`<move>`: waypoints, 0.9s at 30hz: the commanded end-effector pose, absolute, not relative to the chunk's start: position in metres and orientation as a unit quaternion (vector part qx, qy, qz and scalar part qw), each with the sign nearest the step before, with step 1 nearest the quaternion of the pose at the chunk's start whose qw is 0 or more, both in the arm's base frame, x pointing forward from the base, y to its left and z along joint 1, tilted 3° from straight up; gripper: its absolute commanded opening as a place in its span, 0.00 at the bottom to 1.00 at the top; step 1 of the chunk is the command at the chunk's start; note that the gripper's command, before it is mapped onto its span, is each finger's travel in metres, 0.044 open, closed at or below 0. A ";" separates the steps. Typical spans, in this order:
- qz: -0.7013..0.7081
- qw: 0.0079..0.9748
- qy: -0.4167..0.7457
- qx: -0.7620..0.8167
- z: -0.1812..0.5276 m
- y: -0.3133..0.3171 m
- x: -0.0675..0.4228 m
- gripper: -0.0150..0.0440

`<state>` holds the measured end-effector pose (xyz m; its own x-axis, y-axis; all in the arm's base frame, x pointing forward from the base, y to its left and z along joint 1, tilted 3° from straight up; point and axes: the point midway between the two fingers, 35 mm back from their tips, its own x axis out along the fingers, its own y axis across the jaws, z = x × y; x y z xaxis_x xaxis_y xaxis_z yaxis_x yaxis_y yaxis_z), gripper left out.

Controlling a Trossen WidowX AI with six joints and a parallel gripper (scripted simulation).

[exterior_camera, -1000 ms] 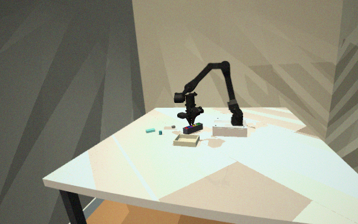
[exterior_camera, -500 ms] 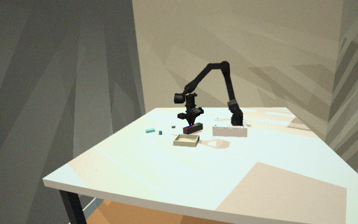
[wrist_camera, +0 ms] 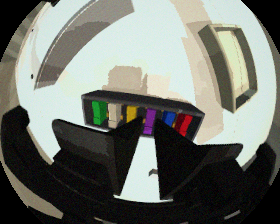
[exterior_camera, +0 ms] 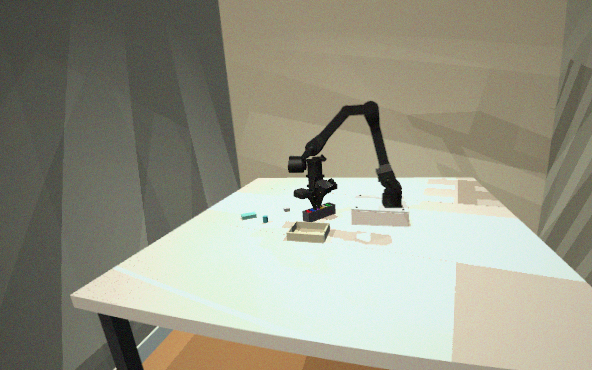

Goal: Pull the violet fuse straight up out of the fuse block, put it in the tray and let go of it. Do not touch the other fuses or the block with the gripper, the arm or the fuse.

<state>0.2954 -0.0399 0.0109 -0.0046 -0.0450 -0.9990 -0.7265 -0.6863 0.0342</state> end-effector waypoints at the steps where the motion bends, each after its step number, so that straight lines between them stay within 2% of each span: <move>1: 0.644 0.264 0.295 -0.654 0.011 -0.040 0.296 0.35; 9: 0.644 0.264 0.295 -0.654 0.011 -0.040 0.296 0.26; 27: 0.645 0.264 0.294 -0.654 0.018 -0.040 0.296 0.25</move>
<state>0.2955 -0.0399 0.0156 -0.0055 -0.0449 -0.9990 -0.7263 -0.6865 0.0349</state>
